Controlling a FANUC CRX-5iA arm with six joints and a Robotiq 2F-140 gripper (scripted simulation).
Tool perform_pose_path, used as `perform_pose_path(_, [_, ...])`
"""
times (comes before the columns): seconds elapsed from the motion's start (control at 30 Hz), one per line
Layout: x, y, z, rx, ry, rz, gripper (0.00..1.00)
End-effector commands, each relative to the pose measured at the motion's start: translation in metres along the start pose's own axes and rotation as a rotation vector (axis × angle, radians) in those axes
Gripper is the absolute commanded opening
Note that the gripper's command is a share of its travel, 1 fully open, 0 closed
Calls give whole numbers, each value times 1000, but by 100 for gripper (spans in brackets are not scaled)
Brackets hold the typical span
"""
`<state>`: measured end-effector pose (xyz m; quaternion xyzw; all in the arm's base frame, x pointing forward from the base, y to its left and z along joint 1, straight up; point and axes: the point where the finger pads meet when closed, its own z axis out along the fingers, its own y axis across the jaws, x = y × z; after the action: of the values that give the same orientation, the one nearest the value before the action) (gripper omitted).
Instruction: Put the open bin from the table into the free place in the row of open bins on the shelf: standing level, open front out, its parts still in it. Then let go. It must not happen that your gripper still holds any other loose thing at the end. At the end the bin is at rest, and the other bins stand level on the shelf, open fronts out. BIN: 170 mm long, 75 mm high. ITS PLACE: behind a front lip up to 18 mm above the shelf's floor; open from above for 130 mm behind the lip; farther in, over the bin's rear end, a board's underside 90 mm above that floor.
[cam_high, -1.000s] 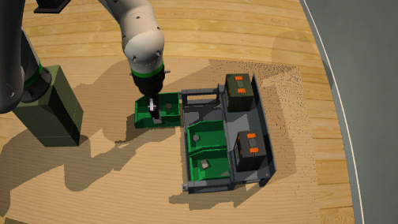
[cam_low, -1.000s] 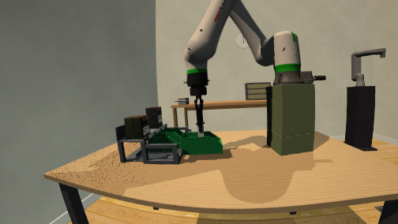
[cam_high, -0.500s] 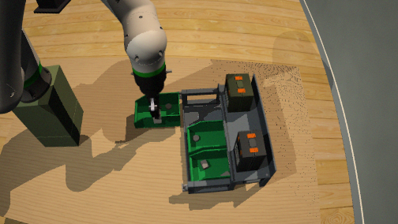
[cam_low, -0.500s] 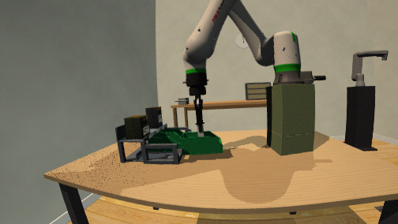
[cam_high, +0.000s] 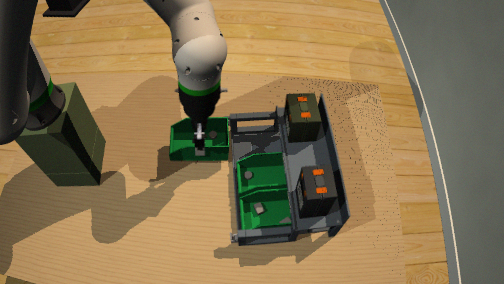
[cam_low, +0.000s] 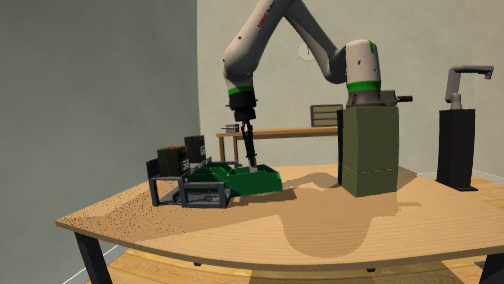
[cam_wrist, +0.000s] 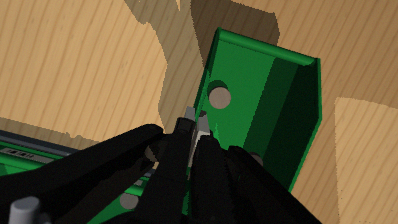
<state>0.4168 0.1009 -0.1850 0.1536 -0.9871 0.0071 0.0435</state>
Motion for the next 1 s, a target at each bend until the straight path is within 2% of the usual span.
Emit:
perform_pose_path(0.0, [-2,0,-2,-1,35,0,0])
perform_pose_path(0.47, [-5,0,-6,-2,120,0,0])
perform_pose_path(0.97, [-6,0,-6,-2,131,0,0])
